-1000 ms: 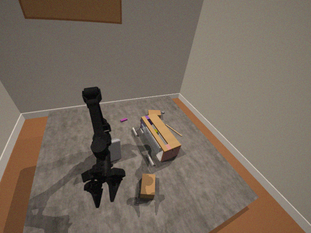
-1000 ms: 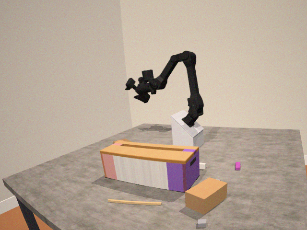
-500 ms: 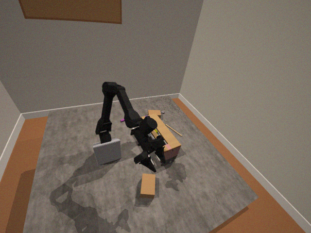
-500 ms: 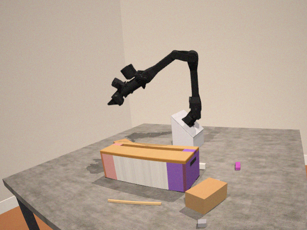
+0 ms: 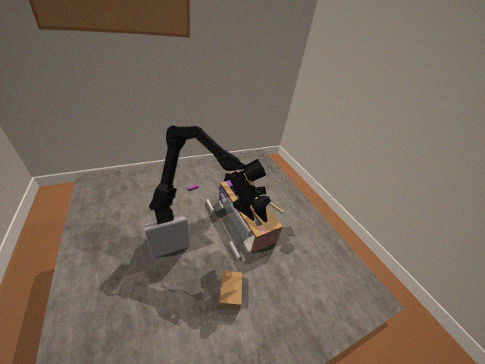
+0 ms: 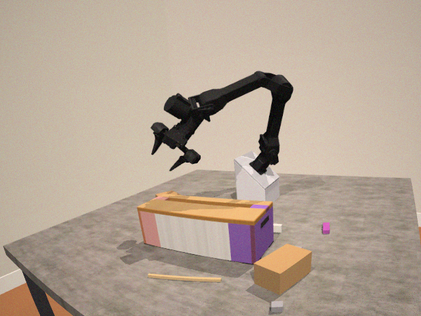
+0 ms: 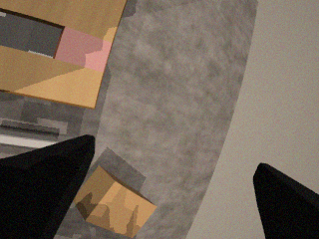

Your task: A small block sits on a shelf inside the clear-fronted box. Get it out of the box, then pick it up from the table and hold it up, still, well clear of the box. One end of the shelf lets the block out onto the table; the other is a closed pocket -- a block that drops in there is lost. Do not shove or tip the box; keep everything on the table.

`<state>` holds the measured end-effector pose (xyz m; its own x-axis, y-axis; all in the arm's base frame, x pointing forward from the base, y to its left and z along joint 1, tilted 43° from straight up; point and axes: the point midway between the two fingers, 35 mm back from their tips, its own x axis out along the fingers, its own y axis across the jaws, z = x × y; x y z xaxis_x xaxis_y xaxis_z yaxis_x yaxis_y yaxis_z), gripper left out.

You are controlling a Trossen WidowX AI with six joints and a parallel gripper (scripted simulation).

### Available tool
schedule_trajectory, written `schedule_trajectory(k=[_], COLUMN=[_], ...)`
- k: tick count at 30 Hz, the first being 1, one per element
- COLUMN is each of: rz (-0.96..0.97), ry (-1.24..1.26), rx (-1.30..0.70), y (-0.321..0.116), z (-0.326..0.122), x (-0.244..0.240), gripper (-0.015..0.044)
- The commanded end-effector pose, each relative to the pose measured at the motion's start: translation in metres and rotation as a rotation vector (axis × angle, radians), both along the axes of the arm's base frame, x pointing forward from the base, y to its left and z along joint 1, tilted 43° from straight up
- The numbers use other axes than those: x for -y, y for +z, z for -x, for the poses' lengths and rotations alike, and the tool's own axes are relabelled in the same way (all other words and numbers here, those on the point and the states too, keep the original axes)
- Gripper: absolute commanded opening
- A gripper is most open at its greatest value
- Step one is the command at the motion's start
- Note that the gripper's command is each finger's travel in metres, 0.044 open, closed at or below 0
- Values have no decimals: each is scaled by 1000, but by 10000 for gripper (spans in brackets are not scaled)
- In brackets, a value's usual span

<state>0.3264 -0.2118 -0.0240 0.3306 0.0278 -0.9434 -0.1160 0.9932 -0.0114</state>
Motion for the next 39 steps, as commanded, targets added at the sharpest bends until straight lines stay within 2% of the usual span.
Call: schedule_trajectory(k=[1, 8, 14, 39], rz=[2, 1, -16, -17], ry=[304, 1024, 1478, 1487], rx=[-4, 18, 73, 74], y=[21, 70, 105, 88], z=[-17, -24, -8, -7], x=[-46, -156, -223, -243], gripper=[400, 400, 400, 400])
